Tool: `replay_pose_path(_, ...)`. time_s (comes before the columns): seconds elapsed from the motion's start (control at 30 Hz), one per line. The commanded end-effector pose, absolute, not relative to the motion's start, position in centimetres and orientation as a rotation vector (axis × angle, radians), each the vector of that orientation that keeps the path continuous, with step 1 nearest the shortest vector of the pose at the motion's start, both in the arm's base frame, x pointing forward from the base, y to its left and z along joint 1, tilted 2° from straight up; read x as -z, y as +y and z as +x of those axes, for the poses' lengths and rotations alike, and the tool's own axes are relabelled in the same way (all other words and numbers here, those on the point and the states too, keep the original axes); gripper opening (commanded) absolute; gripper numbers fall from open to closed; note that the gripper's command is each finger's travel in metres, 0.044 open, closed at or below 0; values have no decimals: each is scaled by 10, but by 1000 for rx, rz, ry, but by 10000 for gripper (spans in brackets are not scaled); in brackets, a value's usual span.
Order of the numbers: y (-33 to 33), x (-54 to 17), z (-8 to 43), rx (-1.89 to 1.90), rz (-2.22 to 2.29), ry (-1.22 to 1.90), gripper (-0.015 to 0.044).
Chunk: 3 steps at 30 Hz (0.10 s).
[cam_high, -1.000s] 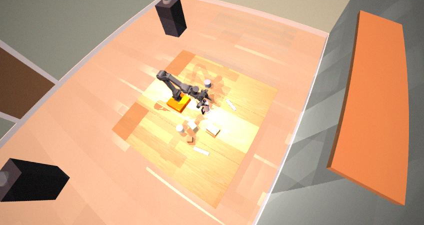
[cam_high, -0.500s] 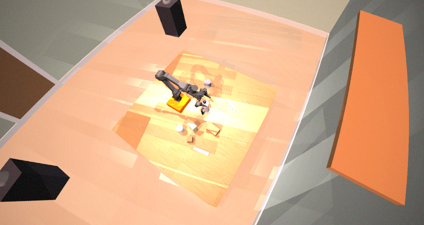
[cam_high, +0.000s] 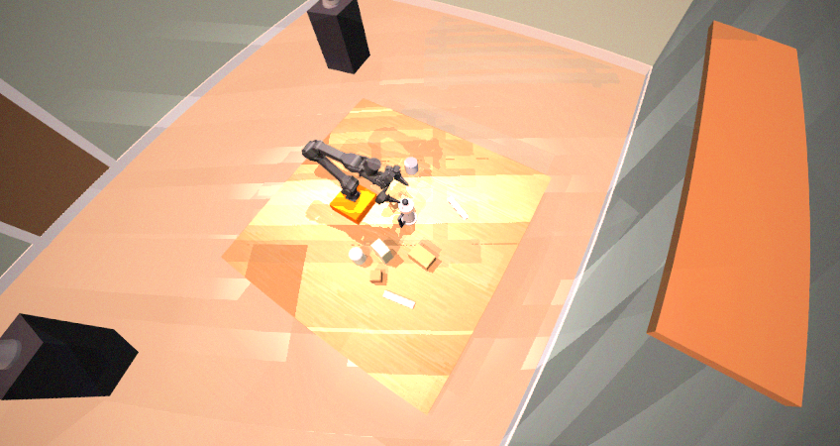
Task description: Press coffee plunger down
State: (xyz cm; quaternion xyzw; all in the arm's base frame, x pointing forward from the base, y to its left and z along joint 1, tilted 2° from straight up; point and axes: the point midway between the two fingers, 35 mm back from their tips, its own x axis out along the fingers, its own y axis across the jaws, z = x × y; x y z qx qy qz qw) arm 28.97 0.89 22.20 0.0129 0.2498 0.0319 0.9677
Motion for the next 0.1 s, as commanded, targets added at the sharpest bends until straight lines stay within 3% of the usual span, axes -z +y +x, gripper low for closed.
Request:
replay_pose_path(0.0,9,-226,289,-69,20,496,440)
replay_pose_path(0.07,9,-226,289,-69,20,496,440)
